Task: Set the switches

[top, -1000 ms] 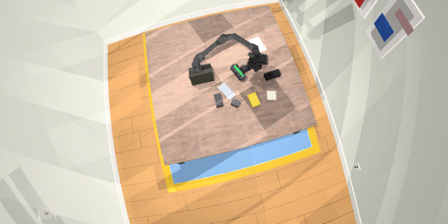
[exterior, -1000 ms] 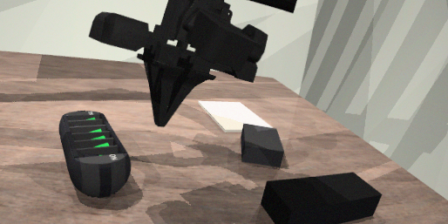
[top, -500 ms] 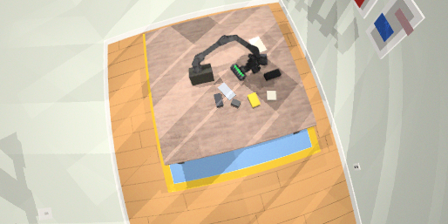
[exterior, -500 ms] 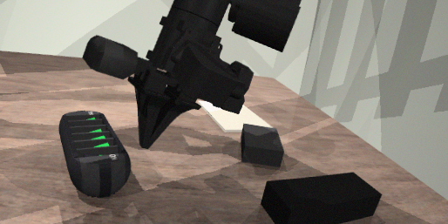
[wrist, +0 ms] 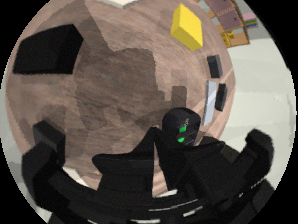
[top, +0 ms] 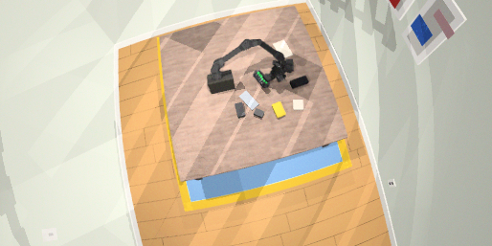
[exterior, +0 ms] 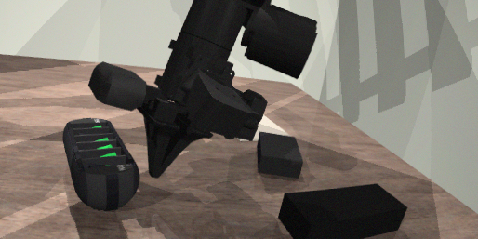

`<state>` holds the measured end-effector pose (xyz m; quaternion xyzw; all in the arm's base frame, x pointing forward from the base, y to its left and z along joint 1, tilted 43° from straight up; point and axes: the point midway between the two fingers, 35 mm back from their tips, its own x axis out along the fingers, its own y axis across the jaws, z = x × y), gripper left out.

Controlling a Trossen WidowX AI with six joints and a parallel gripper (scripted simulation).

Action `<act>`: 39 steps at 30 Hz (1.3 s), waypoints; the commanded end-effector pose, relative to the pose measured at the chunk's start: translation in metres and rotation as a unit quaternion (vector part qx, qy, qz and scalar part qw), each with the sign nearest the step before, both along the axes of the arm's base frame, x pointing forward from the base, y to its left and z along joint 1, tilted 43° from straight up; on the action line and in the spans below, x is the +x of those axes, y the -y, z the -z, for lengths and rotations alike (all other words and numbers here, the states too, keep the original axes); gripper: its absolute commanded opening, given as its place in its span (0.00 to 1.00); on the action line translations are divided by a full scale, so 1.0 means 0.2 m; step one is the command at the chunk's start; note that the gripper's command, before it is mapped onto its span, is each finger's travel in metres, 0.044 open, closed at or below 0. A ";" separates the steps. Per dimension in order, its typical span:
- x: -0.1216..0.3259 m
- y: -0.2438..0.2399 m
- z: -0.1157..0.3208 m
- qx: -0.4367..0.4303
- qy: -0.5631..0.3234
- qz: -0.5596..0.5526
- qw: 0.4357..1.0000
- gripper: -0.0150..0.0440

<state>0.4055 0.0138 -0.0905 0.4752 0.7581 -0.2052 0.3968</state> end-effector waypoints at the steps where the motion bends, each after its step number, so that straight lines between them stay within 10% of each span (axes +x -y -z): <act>1: -0.01 -0.03 0.03 0.003 -0.006 0.002 1.000 0.25; 39: -0.06 -0.05 0.09 0.003 -0.006 0.002 1.000 0.25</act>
